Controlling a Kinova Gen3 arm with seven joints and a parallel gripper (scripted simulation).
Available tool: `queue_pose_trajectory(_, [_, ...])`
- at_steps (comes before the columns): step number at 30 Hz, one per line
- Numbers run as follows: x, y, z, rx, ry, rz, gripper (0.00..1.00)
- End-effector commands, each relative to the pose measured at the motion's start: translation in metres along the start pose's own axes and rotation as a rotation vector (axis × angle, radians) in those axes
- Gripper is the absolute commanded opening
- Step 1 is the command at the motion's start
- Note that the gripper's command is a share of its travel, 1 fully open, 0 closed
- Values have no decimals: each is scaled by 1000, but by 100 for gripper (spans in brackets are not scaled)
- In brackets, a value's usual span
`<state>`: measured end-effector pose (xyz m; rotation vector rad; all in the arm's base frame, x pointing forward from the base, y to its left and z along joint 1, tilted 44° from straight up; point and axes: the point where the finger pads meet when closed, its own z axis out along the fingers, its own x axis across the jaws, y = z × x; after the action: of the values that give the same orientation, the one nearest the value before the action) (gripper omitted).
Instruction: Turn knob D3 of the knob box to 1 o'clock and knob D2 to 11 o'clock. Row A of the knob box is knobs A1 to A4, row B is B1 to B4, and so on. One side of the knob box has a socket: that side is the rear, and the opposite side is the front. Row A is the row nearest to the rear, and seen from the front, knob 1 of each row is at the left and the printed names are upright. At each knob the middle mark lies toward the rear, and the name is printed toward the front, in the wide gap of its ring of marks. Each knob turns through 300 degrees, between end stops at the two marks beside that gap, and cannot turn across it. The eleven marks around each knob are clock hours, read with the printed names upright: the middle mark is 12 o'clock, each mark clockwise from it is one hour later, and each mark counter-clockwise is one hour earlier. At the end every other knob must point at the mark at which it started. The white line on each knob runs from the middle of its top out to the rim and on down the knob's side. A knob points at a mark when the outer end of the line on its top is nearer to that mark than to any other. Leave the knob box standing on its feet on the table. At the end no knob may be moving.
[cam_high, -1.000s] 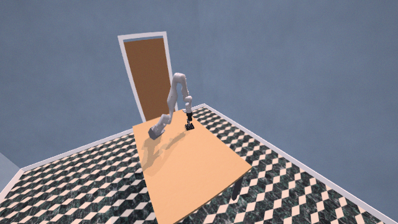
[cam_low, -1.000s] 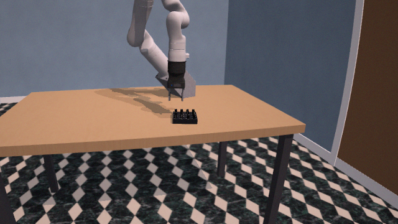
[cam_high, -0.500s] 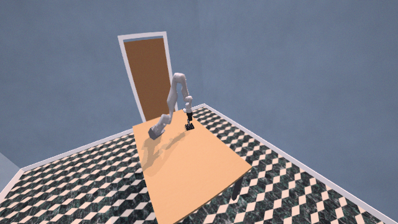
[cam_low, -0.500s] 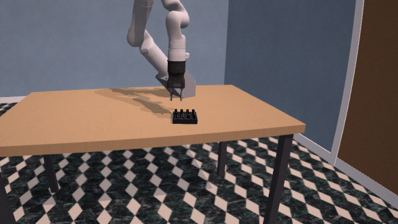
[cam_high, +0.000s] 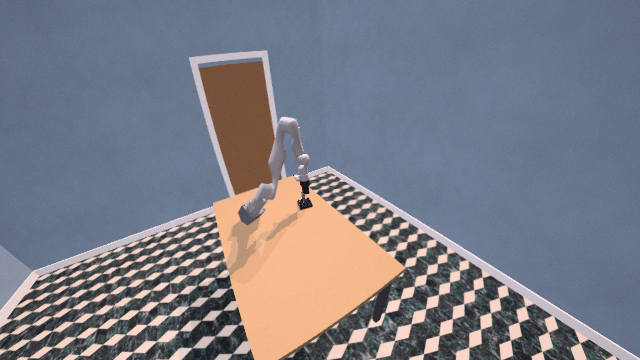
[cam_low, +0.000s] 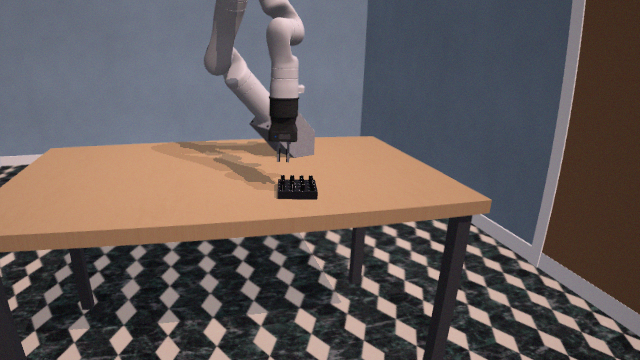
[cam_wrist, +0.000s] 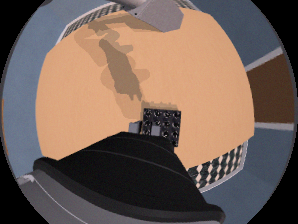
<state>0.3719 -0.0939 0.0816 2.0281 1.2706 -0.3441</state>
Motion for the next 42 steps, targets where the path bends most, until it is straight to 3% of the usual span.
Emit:
queue_pose_trajectory(1, [0,0,0,-1,1,0,46])
queue_pose_trajectory(30, [0,0,2,0,1,0,46])
queue_pose_trajectory(42, [0,0,14,0,1,-1,46])
